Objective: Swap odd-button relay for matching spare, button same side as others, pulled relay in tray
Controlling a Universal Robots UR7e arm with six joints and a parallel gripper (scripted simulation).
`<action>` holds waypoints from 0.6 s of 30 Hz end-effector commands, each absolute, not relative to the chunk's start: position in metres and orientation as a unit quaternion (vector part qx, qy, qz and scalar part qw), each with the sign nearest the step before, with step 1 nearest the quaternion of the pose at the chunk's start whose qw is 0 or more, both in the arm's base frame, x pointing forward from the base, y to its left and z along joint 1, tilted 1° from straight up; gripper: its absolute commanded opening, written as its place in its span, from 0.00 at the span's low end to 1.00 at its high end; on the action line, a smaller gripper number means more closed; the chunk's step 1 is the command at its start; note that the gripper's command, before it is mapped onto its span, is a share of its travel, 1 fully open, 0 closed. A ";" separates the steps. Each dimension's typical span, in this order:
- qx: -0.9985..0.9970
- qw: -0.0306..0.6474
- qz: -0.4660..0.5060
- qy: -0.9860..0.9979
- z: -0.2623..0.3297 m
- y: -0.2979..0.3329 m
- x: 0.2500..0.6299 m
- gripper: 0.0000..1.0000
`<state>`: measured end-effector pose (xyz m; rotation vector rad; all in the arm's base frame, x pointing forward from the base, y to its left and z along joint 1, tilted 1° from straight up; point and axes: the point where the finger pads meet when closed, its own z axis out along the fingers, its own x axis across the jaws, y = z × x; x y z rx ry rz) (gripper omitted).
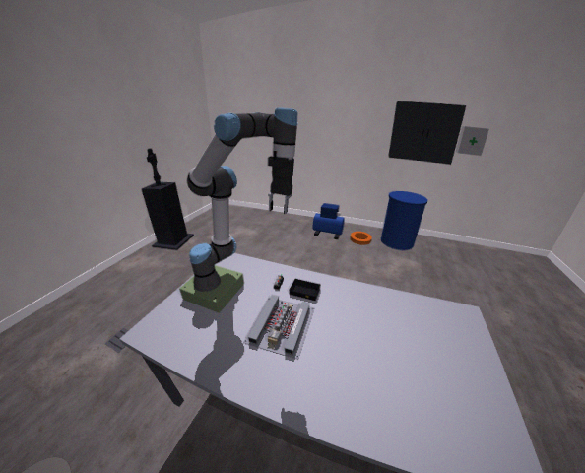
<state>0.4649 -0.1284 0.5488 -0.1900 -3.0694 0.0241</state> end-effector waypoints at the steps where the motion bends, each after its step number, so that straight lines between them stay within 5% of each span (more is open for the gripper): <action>1: -0.063 0.004 0.004 -0.998 0.549 -0.129 0.465 1.00; 18: -0.064 -0.005 0.002 -0.998 0.549 -0.129 0.465 1.00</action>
